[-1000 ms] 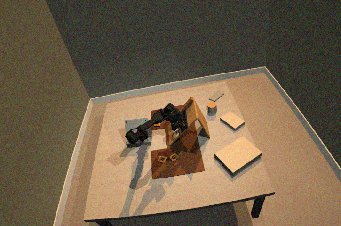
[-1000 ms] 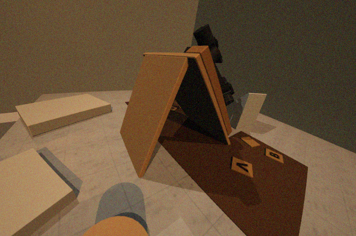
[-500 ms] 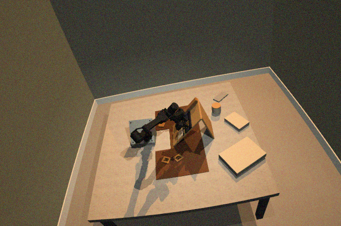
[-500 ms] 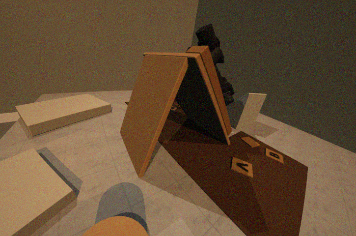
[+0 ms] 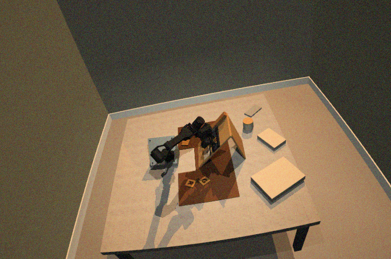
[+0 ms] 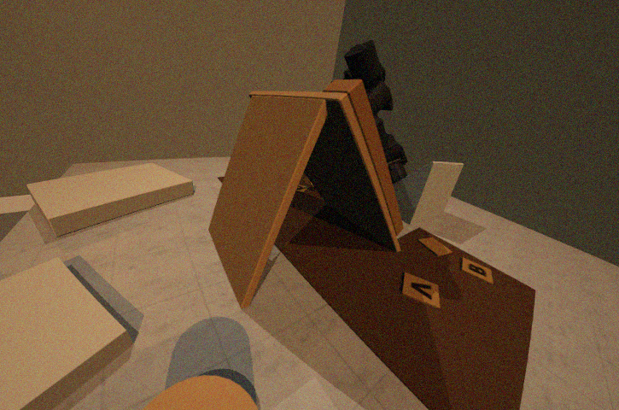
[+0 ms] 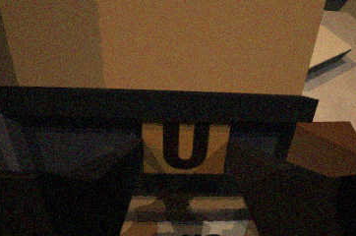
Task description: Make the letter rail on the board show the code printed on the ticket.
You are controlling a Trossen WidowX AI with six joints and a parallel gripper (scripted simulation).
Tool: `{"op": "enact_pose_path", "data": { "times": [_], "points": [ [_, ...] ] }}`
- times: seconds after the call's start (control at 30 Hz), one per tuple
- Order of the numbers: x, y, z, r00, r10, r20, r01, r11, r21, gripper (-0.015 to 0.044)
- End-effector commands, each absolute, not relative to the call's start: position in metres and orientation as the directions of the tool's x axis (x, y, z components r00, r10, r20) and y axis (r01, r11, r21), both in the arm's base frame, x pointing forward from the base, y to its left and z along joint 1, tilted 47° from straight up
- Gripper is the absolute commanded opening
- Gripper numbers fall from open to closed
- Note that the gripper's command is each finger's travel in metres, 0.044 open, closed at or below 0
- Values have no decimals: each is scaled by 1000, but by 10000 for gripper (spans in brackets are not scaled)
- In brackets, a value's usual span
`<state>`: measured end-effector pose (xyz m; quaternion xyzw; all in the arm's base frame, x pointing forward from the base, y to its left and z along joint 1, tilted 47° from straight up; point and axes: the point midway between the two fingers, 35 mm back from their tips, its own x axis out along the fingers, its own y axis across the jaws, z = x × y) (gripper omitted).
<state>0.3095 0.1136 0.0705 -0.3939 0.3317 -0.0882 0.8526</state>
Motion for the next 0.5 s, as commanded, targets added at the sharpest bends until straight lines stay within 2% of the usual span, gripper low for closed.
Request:
{"op": "enact_pose_path", "data": {
  "times": [0.0,0.47],
  "points": [
    [310,116,69,765,-413,-493,-104,677,-729,0],
    [309,121,63,765,-413,-493,-104,677,-728,0]
  ]
}}
